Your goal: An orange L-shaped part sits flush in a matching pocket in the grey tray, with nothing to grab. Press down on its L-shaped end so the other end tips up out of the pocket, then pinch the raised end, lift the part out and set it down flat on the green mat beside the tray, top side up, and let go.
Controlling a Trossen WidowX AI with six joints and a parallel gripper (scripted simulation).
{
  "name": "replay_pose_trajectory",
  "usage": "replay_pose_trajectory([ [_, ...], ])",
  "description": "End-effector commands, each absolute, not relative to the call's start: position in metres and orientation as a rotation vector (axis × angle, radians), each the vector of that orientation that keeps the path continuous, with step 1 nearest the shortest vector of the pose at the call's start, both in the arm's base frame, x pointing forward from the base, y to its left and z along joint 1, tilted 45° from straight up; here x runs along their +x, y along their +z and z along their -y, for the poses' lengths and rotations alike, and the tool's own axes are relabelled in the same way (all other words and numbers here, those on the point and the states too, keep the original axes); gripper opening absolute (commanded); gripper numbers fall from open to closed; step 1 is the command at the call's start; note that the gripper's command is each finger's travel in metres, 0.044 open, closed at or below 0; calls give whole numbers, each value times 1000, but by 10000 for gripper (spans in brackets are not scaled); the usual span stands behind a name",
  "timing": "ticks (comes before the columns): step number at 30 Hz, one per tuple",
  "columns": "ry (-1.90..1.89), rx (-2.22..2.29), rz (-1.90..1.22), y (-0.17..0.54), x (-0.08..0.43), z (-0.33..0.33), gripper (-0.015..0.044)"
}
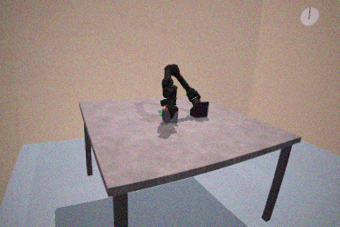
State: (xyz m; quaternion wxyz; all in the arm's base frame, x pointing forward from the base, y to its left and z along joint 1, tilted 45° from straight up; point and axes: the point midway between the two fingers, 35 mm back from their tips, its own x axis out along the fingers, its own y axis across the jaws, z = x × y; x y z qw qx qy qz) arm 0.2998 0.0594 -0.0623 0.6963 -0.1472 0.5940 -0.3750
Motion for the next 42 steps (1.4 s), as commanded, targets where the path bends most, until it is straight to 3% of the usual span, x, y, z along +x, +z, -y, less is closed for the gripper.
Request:
replay_pose_trajectory([
  [1, -837, -329, -1325, -62, 300, -59, 180],
  [14, -839, -340, -1327, -58, 303, -77, 180],
  [23, -838, -340, -1330, 16, 297, -135, 180],
  [42, -820, -343, -1317, 12, 300, -135, 180],
])
